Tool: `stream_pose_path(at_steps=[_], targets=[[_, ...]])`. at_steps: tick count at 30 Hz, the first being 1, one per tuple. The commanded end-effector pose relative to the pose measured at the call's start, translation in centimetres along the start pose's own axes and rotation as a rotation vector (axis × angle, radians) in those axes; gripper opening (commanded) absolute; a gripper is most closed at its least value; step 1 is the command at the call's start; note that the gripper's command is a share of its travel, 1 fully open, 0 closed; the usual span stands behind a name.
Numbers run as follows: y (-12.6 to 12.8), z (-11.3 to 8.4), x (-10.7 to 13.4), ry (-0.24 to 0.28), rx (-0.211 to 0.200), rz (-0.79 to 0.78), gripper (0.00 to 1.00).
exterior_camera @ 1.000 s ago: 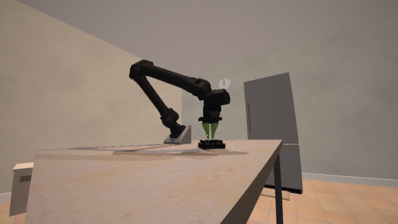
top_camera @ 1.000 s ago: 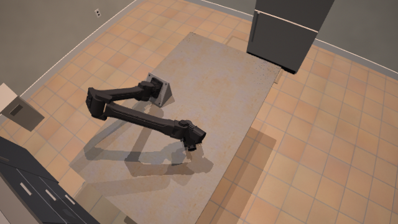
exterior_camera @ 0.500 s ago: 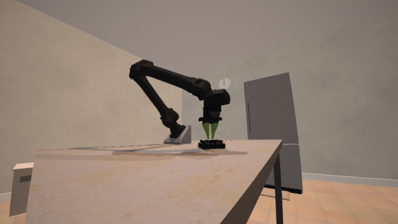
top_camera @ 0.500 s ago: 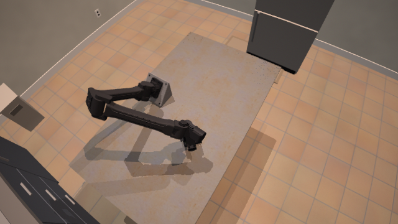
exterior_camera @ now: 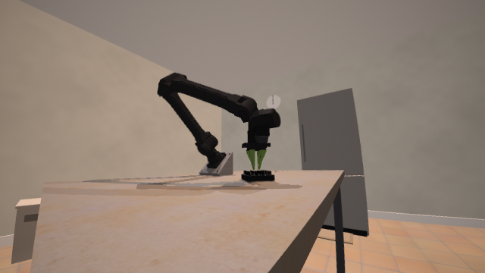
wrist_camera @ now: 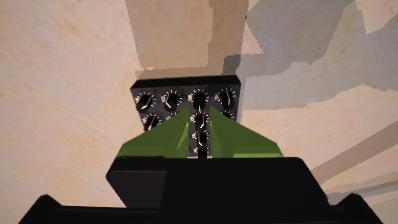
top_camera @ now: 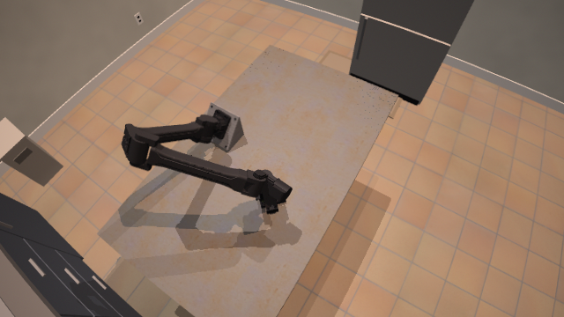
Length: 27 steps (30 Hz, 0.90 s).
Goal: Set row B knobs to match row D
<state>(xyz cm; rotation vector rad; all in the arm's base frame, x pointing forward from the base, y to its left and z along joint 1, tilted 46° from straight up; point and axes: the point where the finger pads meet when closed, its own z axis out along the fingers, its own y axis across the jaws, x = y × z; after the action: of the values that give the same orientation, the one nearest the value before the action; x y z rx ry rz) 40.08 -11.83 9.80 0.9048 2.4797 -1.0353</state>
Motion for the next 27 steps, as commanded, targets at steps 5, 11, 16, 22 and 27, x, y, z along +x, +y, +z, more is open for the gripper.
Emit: stream_pose_path(at_steps=[5, 11, 16, 22, 27], targets=[[1.5, -1.4, -1.2, -0.031, -0.028, 0.008, 0.19], [1.2, -0.5, -0.9, -0.023, -0.02, 0.0, 0.19], [0.4, 0.6, -0.4, -0.004, -0.003, 0.002, 0.19], [0.6, 0.9, -0.2, -0.007, -0.007, -0.006, 0.19], [0.4, 1.4, -0.6, -0.005, -0.005, 0.005, 0.19]])
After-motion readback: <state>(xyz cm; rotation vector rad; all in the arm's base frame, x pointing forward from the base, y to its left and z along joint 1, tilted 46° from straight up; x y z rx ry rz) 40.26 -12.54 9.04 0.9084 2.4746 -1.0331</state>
